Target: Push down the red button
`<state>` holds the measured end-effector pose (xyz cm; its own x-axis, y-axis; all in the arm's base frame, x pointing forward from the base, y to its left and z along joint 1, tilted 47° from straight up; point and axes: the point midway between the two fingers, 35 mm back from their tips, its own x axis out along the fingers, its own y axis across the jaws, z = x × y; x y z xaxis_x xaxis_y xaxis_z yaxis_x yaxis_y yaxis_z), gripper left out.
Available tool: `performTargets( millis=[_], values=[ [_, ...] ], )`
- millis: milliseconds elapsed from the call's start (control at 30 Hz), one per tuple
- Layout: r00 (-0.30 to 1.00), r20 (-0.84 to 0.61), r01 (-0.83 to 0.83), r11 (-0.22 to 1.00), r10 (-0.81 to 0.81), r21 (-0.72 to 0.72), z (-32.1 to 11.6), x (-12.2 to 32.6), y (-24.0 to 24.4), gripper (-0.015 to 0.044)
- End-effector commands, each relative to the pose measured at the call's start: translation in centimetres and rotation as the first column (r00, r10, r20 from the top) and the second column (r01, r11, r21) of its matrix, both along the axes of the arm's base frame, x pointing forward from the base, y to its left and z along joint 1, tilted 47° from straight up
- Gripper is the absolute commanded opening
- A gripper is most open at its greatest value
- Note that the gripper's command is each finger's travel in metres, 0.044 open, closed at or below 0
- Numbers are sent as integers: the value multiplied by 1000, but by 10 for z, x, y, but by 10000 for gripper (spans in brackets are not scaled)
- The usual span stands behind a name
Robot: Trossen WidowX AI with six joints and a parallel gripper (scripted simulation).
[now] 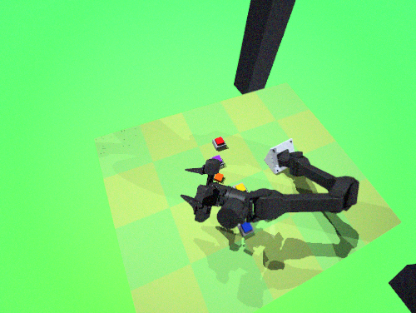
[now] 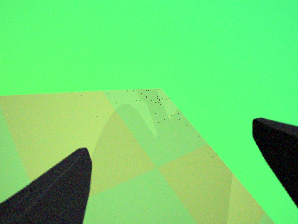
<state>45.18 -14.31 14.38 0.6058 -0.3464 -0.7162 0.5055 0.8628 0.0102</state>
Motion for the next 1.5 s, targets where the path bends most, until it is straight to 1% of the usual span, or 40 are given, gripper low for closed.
performTargets(
  millis=[0, 167, 267, 333, 400, 467, 567, 633, 700, 967, 1033, 1200, 1433, 1467],
  values=[
    [963, -254, -85, 995, 94, 45, -59, -26, -37, 400],
    [850, -464, -173, 964, 250, 203, -119, -73, -71, 400],
    [766, -523, -207, 915, 373, 347, -151, -108, -85, 400],
    [714, -524, -222, 861, 463, 458, -170, -134, -91, 400],
    [672, -489, -232, 786, 556, 574, -187, -160, -95, 400],
    [646, -417, -241, 689, 640, 684, -201, -187, -96, 400],
    [642, -247, -266, 513, 726, 817, -216, -225, -94, 400],
    [656, -127, -292, 406, 744, 866, -221, -245, -92, 400],
    [661, -97, -300, 380, 744, 875, -222, -249, -91, 400],
    [661, -97, -300, 380, 744, 875, -222, -249, -91, 400],
    [661, -97, -300, 380, 744, 875, -228, -248, -86, 348],
    [661, -95, -301, 379, 744, 875, -264, -248, -48, 216],
    [661, -95, -301, 379, 744, 875, -265, -248, -47, 32],
    [661, -95, -301, 379, 744, 875, -265, -248, -47, 20]
  ],
)
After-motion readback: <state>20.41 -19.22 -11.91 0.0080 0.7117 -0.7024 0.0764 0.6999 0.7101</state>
